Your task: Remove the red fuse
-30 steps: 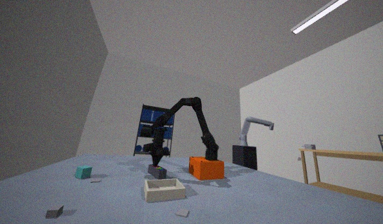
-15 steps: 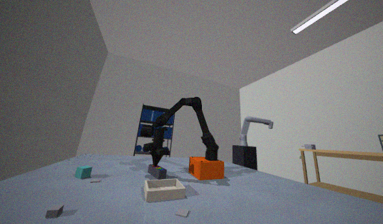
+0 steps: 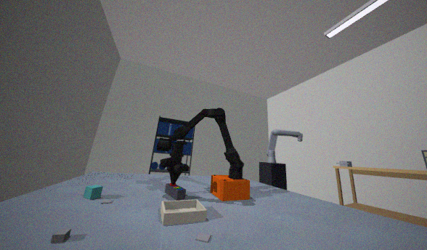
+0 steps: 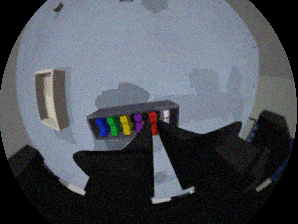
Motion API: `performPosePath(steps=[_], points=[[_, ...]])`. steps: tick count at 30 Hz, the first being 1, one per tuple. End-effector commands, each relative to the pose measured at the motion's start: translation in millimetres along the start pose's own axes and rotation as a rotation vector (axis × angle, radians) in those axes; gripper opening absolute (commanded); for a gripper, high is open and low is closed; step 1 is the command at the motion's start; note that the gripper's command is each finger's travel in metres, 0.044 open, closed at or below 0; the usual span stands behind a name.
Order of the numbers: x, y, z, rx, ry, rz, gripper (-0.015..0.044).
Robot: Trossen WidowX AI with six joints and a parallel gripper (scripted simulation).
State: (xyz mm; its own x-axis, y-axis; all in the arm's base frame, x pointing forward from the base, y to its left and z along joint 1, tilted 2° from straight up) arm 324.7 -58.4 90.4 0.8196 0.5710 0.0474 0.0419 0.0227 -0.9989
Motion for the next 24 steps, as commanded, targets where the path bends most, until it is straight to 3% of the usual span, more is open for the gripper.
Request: performPosePath(steps=[1, 24], points=[[0, -3, 0, -0.002, -0.001, -0.001, 0.0000], [0, -15, 0, -0.003, -0.002, 0.000, 0.0000]])
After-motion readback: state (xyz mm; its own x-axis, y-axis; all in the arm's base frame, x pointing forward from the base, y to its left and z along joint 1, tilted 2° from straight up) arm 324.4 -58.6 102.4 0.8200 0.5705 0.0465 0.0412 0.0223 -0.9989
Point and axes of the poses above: the point midway between the two fingers, 35 mm back from their tips, its own y axis out along the fingers, its own z axis across the jaws, x = y × z, the point moved 9 cm from there along -y, back along the fingers, and after that the axes turned 13 degrees about -y, right-handed, at the moved point
